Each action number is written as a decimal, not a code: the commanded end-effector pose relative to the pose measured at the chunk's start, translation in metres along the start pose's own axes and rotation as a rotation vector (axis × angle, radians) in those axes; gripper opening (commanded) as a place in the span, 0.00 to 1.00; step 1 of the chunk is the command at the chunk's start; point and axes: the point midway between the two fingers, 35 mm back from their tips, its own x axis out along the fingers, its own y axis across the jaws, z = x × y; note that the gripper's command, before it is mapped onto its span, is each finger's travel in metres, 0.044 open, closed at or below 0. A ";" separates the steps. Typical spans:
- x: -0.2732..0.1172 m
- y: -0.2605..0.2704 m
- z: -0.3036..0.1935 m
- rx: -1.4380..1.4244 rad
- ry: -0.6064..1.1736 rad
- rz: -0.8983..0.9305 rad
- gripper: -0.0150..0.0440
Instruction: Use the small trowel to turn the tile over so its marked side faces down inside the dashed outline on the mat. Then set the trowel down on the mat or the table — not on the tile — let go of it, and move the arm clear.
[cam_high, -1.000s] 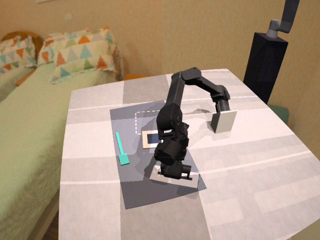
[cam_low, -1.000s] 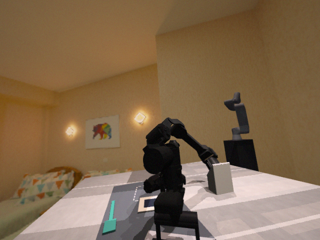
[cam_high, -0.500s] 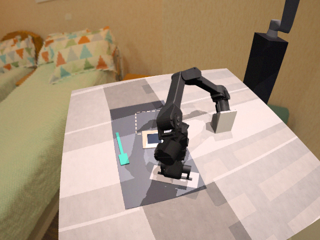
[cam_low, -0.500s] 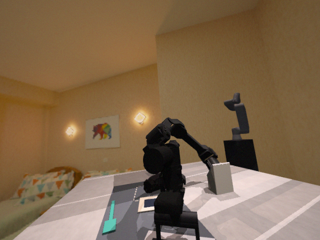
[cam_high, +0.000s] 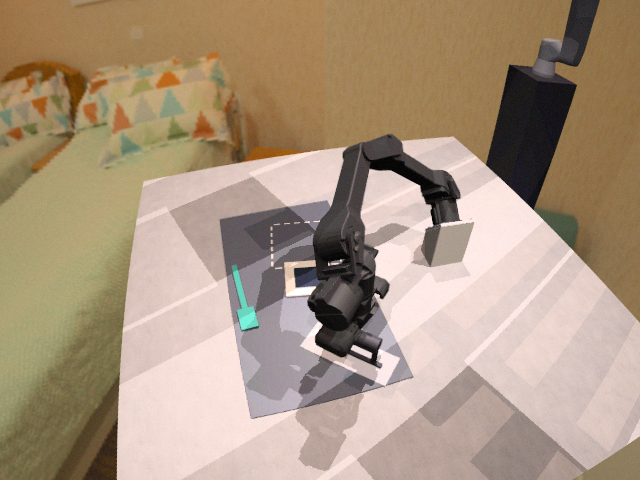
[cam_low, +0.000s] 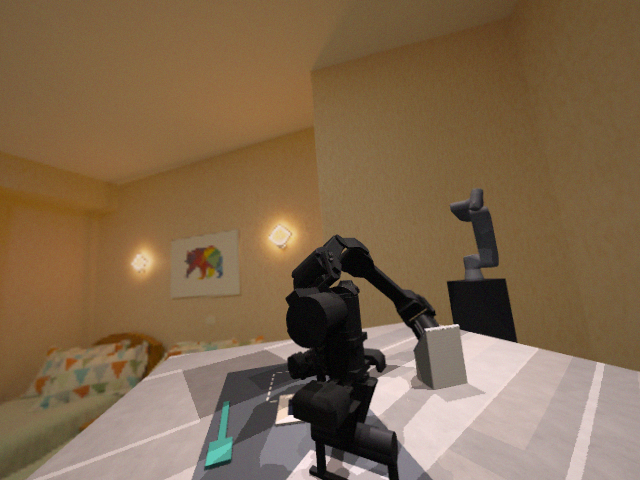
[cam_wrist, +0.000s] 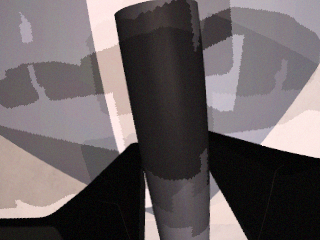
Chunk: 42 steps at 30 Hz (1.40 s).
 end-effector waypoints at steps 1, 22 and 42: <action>0.000 0.000 0.001 0.118 -0.002 0.002 0.47; 0.000 0.000 0.001 0.364 -0.002 0.002 0.71; -0.023 0.000 0.000 0.364 -0.001 0.002 0.71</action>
